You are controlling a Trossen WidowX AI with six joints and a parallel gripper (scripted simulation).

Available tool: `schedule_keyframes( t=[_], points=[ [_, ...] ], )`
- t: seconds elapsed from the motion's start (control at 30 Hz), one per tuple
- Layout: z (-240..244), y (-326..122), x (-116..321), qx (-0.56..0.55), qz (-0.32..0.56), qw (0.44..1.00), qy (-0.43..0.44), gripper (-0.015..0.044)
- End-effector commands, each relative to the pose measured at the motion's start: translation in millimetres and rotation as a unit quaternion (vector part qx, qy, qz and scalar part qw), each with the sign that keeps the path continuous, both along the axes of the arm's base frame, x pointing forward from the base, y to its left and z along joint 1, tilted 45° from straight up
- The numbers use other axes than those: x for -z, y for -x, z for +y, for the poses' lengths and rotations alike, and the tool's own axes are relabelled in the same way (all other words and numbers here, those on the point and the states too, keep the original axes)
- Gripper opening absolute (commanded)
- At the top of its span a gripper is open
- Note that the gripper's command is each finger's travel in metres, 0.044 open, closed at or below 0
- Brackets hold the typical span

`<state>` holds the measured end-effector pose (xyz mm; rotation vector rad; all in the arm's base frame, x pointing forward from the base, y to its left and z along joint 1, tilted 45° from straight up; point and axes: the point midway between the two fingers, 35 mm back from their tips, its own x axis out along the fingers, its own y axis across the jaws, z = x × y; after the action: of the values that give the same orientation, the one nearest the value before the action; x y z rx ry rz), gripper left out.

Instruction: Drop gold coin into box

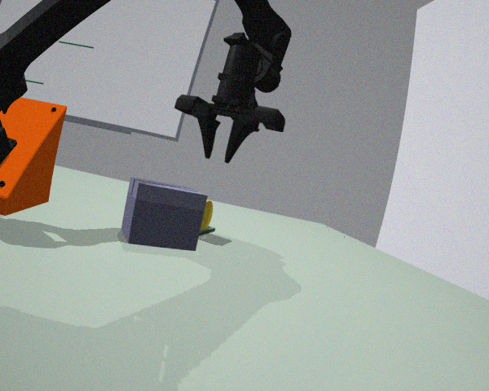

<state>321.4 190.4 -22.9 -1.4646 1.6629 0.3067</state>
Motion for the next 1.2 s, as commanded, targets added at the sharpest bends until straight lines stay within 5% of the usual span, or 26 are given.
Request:
schedule_keyframes(
  t=[0.0, 1.17],
  points=[
    [-3, -1, 1, -0.006, 0.007, 1.000, 0.013, 0.0161],
    [-57, -9, 52, -0.006, 0.007, 1.000, 0.014, 0.0161]
  ],
)
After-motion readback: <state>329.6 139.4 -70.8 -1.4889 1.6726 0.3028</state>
